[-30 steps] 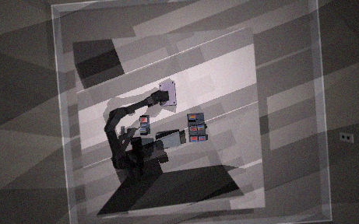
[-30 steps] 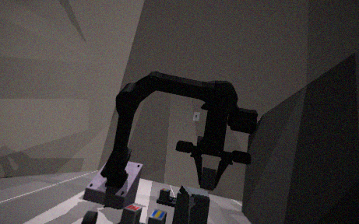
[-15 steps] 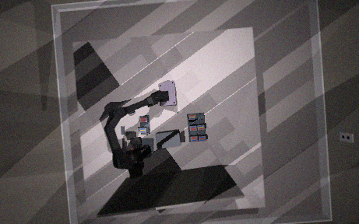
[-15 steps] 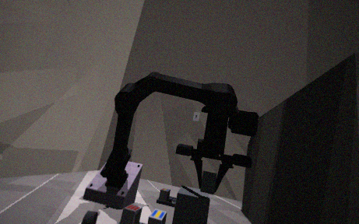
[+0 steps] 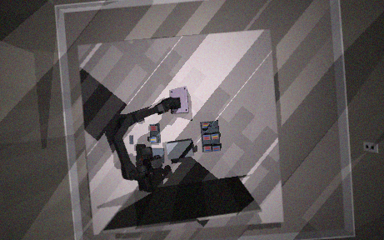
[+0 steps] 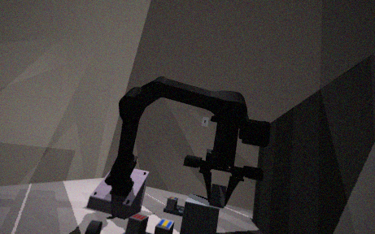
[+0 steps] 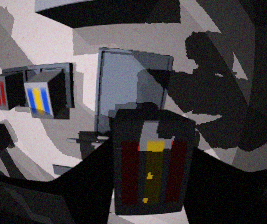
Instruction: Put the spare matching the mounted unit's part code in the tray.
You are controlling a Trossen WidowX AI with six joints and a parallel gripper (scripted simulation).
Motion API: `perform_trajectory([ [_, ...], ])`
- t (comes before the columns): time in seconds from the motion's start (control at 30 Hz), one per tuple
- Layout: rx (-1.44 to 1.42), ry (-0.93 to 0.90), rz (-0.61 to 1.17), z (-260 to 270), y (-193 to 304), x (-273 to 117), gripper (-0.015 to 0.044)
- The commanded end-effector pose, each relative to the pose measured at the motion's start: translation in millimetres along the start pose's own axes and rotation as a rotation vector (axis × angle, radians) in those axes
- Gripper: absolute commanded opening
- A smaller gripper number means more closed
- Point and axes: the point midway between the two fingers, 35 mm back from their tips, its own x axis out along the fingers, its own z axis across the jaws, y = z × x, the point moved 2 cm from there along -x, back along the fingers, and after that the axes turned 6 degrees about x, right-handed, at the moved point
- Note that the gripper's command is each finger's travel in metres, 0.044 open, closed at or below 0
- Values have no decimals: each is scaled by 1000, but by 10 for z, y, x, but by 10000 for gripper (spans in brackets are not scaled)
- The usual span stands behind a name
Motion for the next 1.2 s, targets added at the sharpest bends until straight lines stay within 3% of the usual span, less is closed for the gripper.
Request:
perform_trajectory([
  [0.0, 0, 5, 4, 1, 18, 22, 0],
  [1.17, 3, 5, 0, -25, 14, 296, 0],
])
